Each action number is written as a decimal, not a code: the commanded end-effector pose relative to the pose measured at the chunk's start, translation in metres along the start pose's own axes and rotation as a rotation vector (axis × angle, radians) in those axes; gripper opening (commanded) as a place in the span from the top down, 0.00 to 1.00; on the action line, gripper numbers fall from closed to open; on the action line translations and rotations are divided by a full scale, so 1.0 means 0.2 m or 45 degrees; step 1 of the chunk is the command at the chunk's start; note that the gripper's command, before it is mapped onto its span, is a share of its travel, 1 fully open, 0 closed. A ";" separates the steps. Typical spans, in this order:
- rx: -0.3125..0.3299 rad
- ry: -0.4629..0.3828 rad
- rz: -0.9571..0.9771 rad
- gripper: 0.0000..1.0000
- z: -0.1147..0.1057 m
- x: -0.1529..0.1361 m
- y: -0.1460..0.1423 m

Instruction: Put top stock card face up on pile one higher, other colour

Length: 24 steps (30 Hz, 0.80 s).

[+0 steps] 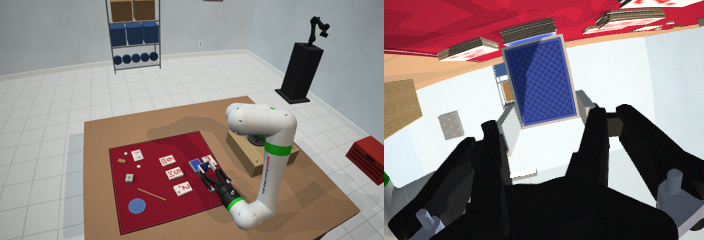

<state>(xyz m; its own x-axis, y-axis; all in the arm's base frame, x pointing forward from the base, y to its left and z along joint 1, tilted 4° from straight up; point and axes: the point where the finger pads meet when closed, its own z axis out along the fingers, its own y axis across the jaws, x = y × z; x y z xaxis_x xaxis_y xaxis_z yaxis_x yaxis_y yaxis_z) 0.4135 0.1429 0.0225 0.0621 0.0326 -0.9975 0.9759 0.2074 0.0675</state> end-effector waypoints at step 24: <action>0.000 0.000 0.000 0.58 0.02 0.10 0.00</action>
<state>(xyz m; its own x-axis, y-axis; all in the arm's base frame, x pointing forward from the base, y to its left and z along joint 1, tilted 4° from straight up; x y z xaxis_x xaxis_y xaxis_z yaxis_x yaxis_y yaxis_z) 0.4154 0.1398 0.0031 0.0619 0.0324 -0.9976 0.9759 0.2074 0.0673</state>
